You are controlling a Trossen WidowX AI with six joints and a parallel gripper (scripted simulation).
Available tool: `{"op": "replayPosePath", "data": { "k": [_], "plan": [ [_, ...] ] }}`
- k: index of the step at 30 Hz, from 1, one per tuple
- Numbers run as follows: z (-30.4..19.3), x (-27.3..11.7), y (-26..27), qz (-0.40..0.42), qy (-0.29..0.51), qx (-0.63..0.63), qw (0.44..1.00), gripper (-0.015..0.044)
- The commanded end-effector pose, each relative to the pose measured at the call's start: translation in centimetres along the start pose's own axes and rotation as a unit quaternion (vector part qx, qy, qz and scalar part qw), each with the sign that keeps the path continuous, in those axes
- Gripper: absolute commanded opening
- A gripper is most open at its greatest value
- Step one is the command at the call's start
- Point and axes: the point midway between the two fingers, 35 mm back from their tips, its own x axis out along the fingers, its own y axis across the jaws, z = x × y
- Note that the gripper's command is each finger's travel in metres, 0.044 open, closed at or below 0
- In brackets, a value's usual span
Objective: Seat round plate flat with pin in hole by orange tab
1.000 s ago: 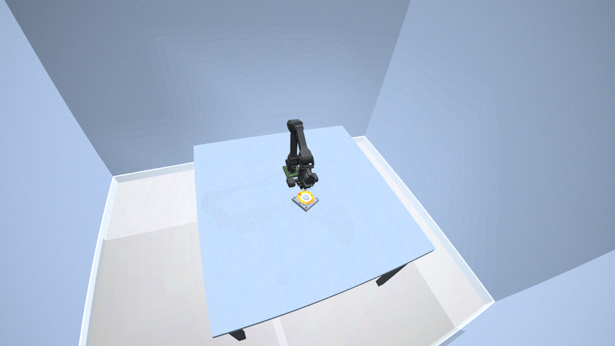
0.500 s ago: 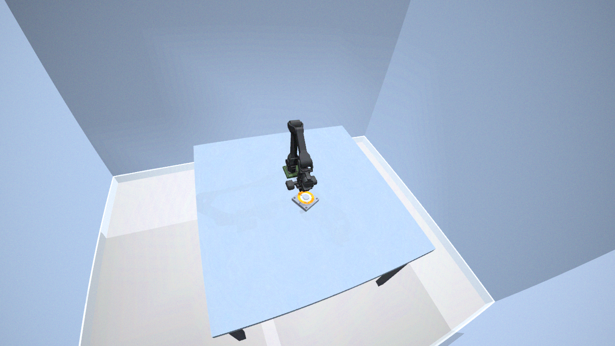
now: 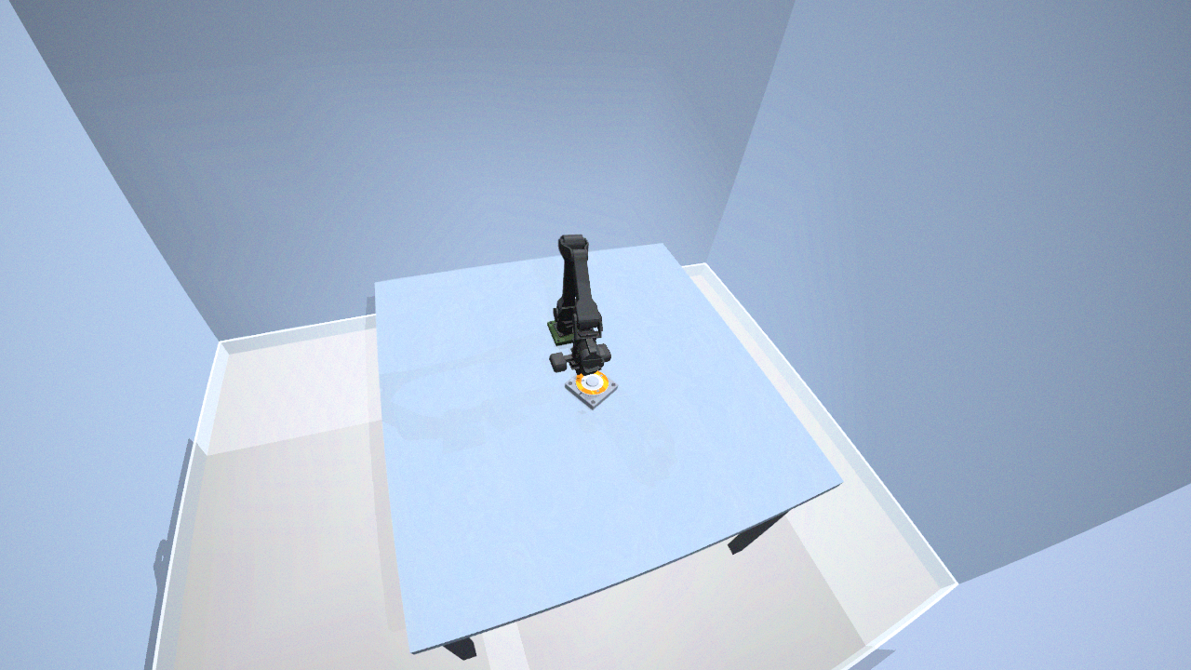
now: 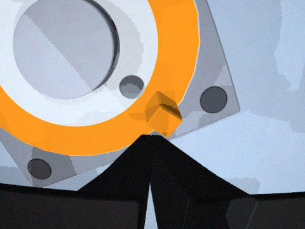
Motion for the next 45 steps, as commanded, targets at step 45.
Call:
{"op": "replayPosePath", "data": {
  "k": [45],
  "plan": [
    [4.7,-0.5,-1.5,-0.001,-0.006,-0.002,1.000,0.0000]
  ]
}}
